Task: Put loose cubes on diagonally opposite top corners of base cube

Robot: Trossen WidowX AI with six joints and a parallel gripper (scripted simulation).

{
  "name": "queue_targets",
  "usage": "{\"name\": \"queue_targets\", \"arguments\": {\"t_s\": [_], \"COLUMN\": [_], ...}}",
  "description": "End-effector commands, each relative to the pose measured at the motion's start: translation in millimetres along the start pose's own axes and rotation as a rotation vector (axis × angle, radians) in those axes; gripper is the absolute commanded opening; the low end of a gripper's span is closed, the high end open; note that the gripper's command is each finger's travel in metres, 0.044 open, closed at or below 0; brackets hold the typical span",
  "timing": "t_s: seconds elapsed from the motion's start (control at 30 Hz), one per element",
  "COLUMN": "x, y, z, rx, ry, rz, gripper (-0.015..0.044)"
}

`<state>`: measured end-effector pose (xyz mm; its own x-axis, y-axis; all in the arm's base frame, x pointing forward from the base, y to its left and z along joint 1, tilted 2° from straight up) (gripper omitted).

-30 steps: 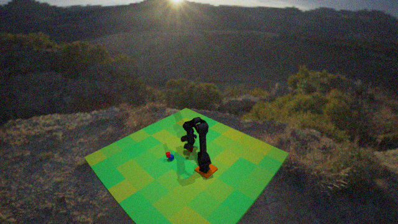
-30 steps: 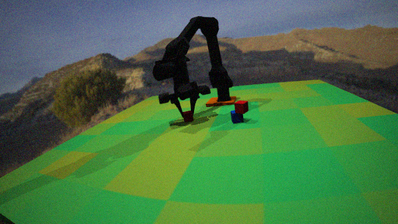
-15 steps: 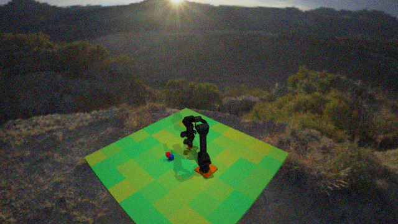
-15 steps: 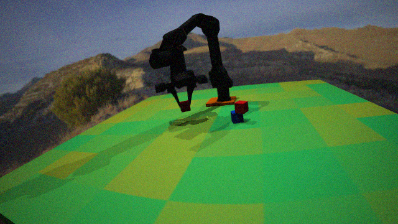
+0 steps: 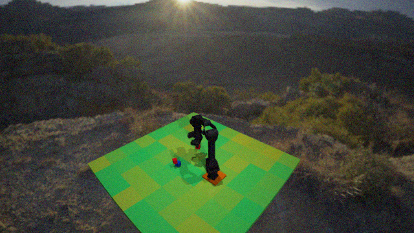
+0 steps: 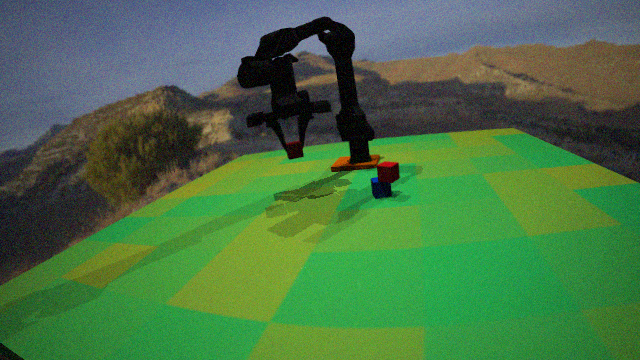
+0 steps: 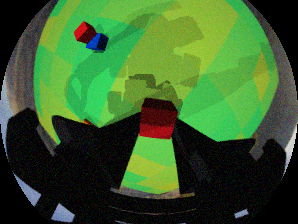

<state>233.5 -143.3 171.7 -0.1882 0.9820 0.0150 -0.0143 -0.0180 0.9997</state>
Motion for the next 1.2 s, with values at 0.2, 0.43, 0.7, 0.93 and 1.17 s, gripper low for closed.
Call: {"name": "queue_targets", "arguments": {"t_s": [0.2,0.43,0.7,0.93,1.17], "x": [5,21,40,59,78], "y": [18,17,15,14,13], "z": [2,17,33,46,57], "rx": [-0.011,-0.012,-0.014,-0.016,-0.017], "ry": [0.02,0.096,0.181,0.257,0.332], "rz": [-0.003,-0.002,-0.001,0.0,0.001], "gripper": [0.0105,0.0105,0.0105,0.0105,0.0105]}}
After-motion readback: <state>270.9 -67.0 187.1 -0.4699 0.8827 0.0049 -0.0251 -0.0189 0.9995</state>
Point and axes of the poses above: the point midway between the two fingers, 35 mm back from their tips, its own y axis back along the fingers, its own x axis across the jaws, z = x × y, the point moved 4 cm from there along y, back along the fingers, and after that the axes turned 8 degrees about -y, right-handed, at the moved point
